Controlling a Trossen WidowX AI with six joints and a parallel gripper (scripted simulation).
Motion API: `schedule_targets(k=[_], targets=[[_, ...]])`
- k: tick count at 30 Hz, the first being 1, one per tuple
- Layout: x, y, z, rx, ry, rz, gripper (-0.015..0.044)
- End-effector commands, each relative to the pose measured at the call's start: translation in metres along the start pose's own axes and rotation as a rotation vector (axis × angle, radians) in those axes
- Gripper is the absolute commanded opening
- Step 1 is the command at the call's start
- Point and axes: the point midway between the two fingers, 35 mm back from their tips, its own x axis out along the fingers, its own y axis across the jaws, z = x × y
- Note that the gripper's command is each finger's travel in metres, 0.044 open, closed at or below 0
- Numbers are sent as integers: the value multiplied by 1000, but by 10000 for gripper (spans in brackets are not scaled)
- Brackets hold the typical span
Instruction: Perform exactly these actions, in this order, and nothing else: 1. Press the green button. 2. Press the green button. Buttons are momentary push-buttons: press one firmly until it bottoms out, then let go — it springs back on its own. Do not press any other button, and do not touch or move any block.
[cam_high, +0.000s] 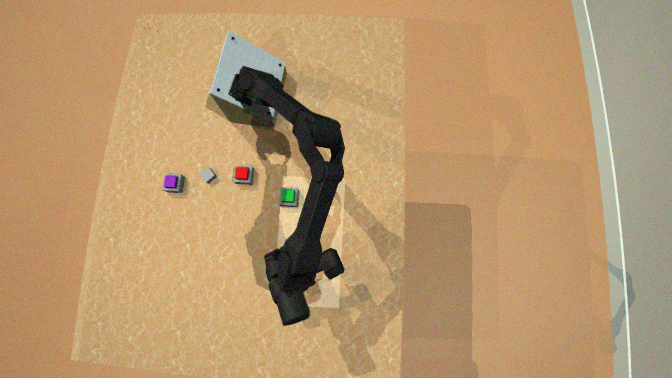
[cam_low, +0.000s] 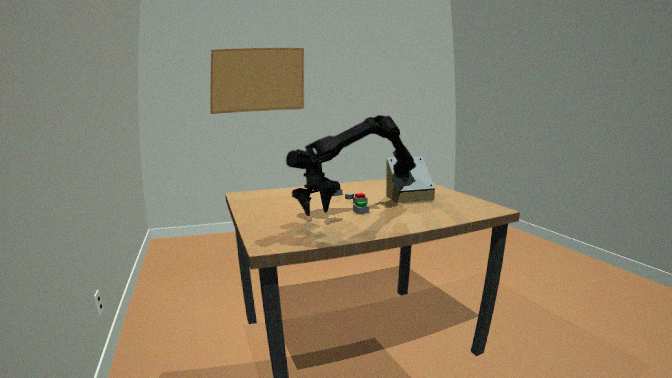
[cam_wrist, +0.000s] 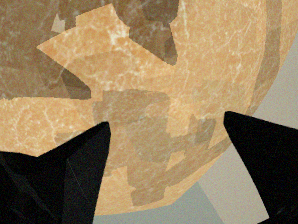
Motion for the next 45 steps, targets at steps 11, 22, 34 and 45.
schedule_targets(k=[11, 22, 34, 45], targets=[[-48, -10, 43, -757, -90, 103, 400], [-93, -28, 108, -1583, -293, 80, 400], [-116, -44, 157, -2143, -429, -58, 400], [-131, -58, 200, -2580, -503, -252, 400]])
